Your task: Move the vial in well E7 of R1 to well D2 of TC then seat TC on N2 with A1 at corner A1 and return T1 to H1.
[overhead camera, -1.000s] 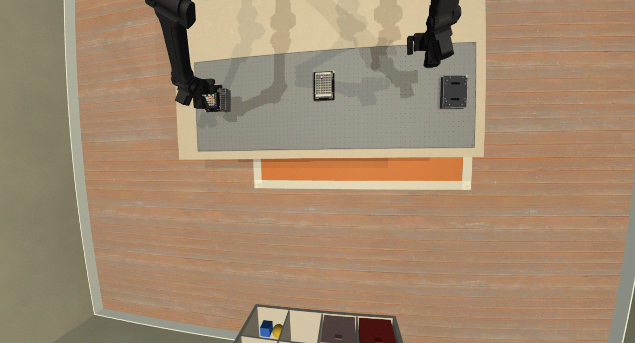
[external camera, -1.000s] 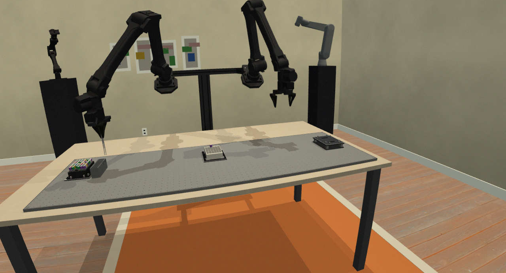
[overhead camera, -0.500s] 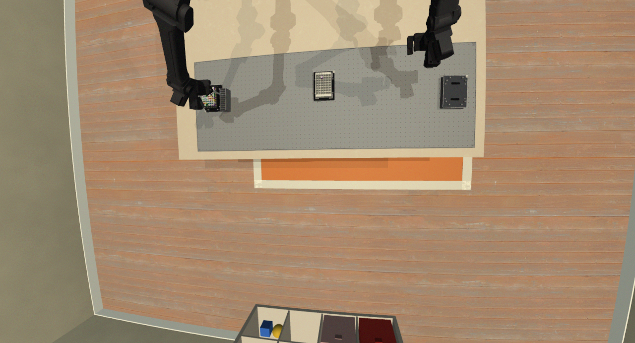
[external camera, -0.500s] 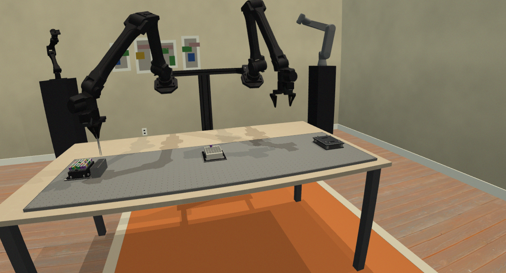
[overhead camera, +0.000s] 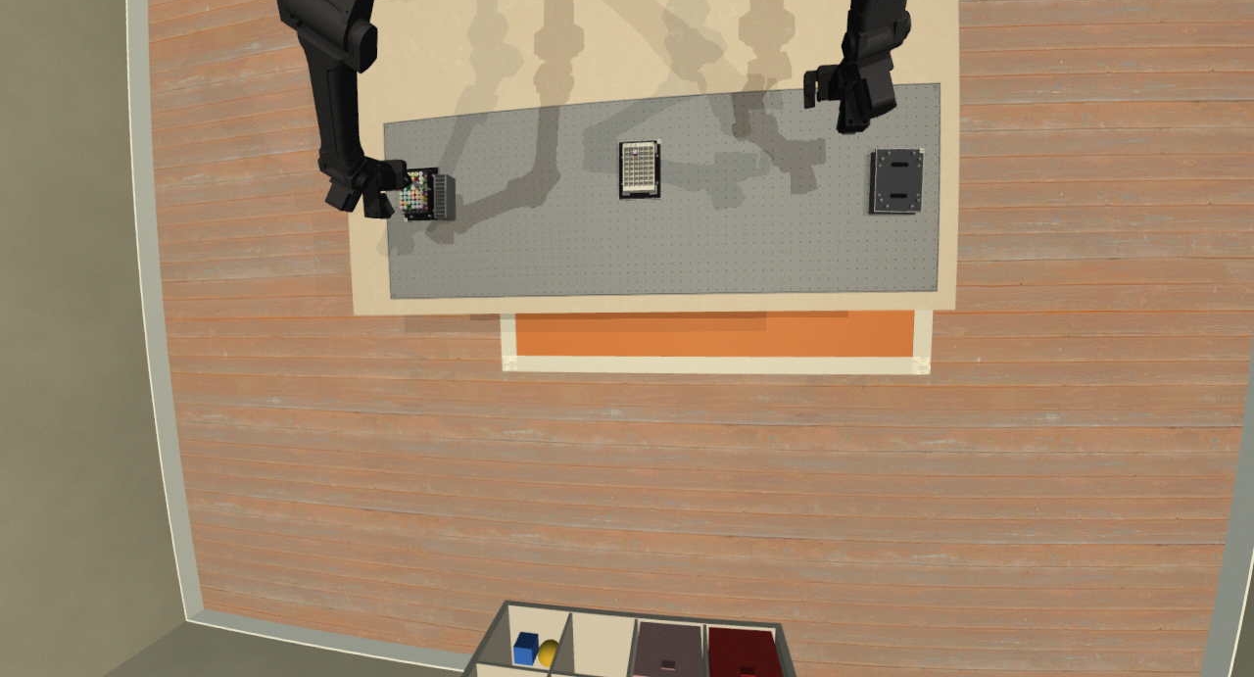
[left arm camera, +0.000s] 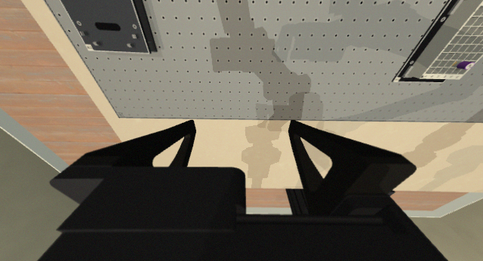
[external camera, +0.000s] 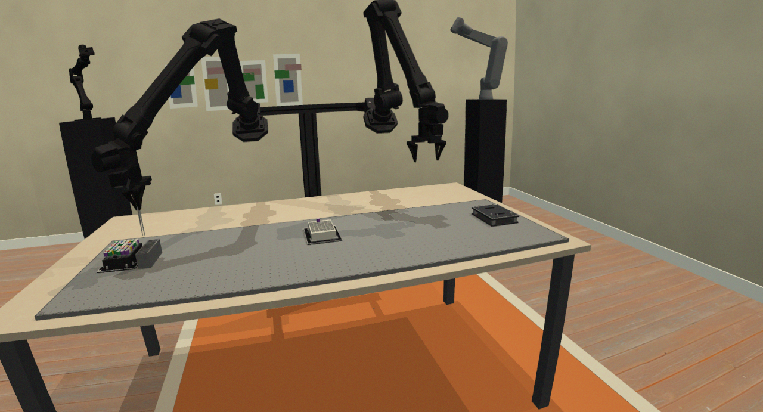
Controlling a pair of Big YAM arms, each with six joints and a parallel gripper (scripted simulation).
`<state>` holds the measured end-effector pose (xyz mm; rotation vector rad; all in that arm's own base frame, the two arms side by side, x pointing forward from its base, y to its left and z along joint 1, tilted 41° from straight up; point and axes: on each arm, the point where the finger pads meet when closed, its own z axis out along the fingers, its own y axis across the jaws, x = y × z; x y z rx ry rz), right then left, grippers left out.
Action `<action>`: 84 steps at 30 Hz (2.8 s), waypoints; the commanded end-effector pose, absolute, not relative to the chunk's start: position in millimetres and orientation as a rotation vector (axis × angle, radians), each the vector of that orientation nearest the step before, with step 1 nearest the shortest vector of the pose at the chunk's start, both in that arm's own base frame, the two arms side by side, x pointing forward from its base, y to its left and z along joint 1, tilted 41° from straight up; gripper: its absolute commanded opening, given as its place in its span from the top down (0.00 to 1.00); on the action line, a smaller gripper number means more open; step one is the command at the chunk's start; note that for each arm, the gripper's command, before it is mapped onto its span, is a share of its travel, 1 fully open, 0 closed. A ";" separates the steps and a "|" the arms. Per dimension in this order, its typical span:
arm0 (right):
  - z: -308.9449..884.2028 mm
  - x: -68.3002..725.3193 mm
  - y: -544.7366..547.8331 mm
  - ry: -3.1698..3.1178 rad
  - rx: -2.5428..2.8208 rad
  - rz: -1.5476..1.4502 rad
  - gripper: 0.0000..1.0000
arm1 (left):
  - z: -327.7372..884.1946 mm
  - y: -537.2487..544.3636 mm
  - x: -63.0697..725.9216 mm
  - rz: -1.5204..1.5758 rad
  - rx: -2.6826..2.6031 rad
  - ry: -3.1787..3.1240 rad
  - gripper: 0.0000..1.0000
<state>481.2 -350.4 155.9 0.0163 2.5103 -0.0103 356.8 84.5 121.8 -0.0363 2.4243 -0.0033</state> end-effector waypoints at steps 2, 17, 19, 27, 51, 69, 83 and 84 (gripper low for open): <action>137.3 486.8 -341.5 2.541 -0.014 0.028 0.93 | 128.9 86.5 361.3 0.007 -0.019 2.408 0.00; 140.7 491.3 -339.8 2.523 0.008 0.018 0.93 | 128.9 86.5 361.3 0.007 -0.019 2.408 0.00; 140.0 491.2 -338.9 2.523 0.008 0.018 0.93 | 128.9 86.5 361.3 0.007 -0.019 2.408 0.00; 137.9 489.3 -335.6 2.531 0.011 0.027 0.93 | 128.9 86.5 361.3 0.007 -0.019 2.408 0.00; 144.8 494.2 -335.9 2.515 0.007 0.011 0.93 | 128.9 86.5 361.3 0.007 -0.019 2.408 0.00; 147.9 492.8 -333.5 2.510 0.006 0.006 0.93 | 128.9 86.5 361.3 0.007 -0.019 2.408 0.00; 151.4 493.1 -333.3 2.505 0.005 0.001 0.93 | 128.9 86.5 361.3 0.007 -0.019 2.408 0.00; 151.6 493.1 -333.2 2.504 0.005 0.000 0.93 | 128.9 86.5 361.3 0.007 -0.019 2.408 0.00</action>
